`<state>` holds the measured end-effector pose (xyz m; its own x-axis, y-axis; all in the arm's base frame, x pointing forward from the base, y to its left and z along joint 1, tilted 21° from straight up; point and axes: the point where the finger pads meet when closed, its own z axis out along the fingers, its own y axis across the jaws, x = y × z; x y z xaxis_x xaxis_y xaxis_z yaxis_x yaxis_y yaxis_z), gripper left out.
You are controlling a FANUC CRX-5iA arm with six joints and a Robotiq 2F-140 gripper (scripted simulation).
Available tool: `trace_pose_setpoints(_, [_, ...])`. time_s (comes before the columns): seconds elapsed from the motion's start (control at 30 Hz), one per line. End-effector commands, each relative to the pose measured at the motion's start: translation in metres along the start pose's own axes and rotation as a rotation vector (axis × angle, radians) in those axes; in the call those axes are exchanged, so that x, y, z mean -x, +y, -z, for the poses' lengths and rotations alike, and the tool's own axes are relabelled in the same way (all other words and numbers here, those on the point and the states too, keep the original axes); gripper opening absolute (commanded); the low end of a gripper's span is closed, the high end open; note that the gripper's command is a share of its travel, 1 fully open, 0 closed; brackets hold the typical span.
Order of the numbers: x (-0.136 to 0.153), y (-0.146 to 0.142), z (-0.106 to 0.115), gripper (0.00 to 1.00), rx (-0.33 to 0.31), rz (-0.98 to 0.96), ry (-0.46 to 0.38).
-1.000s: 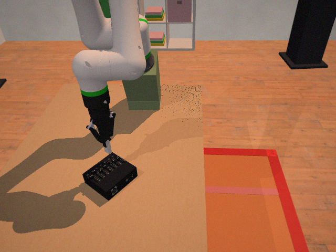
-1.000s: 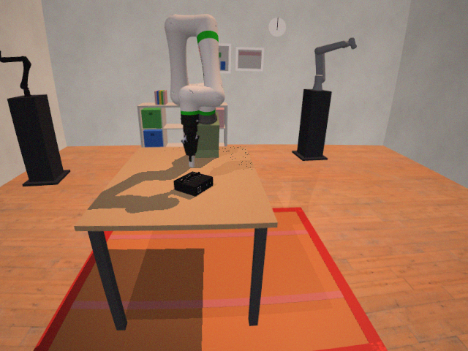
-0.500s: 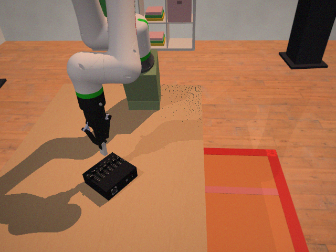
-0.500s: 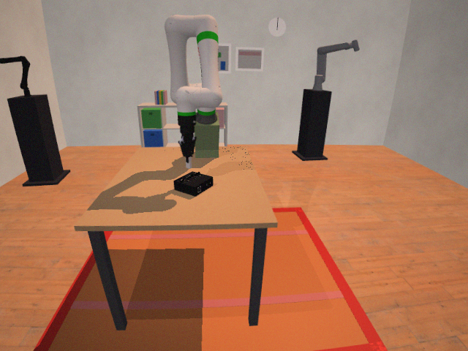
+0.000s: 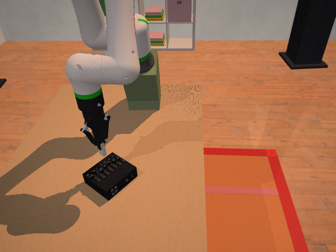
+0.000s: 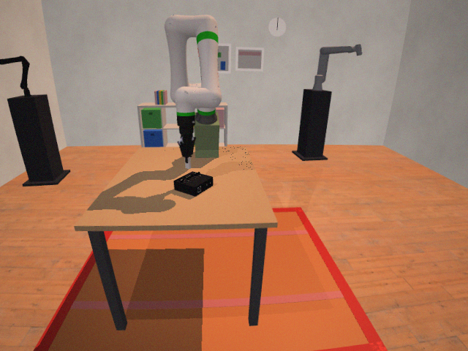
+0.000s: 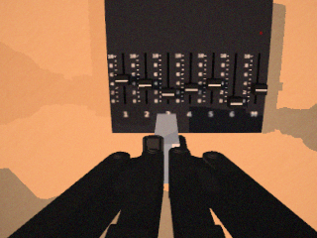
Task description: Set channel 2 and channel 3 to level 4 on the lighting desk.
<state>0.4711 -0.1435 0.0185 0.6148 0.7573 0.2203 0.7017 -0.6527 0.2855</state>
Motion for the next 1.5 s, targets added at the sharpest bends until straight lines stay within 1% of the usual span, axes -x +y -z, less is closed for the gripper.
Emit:
trace_pose_setpoints(0.0, [0.0, 0.0002, 0.0001, 0.0, 0.0, 0.0, 0.0])
trace_pose_setpoints(1.1, [0.0, 0.0003, -0.0012, 0.0, 0.0, 0.0, 0.0])
trace_pose_setpoints(1.47, [0.0, 0.0006, -0.0067, 0.0, -0.001, 0.0, 0.0])
